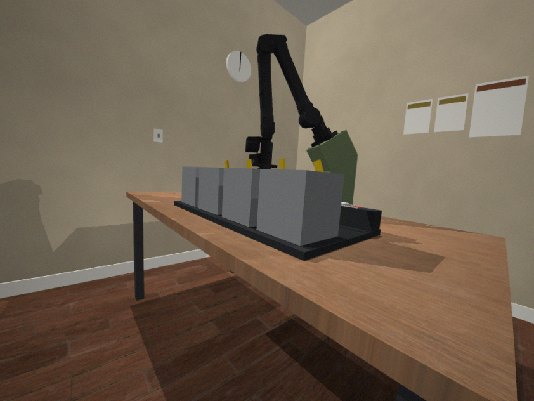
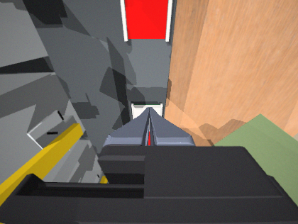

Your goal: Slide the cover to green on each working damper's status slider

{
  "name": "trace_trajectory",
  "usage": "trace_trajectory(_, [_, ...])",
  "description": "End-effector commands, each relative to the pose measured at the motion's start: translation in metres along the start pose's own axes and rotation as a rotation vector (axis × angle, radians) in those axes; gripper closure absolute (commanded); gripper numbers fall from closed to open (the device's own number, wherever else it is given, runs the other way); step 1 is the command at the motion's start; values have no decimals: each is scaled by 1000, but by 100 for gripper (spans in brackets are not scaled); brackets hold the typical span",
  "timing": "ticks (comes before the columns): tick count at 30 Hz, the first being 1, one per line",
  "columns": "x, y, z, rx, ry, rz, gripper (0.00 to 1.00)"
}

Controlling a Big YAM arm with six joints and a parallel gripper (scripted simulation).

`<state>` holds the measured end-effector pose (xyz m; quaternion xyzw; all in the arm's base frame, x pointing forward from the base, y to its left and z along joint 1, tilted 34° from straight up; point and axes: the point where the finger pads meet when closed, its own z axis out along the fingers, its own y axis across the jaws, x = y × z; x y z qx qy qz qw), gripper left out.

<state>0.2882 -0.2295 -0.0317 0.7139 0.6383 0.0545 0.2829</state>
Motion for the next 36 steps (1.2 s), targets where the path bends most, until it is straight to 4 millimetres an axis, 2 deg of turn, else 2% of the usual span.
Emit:
trace_trajectory(1, [-4, 5, 7, -9, -7, 8, 100])
trace_trajectory(36, [-1, 6, 24, -10, -6, 4, 100])
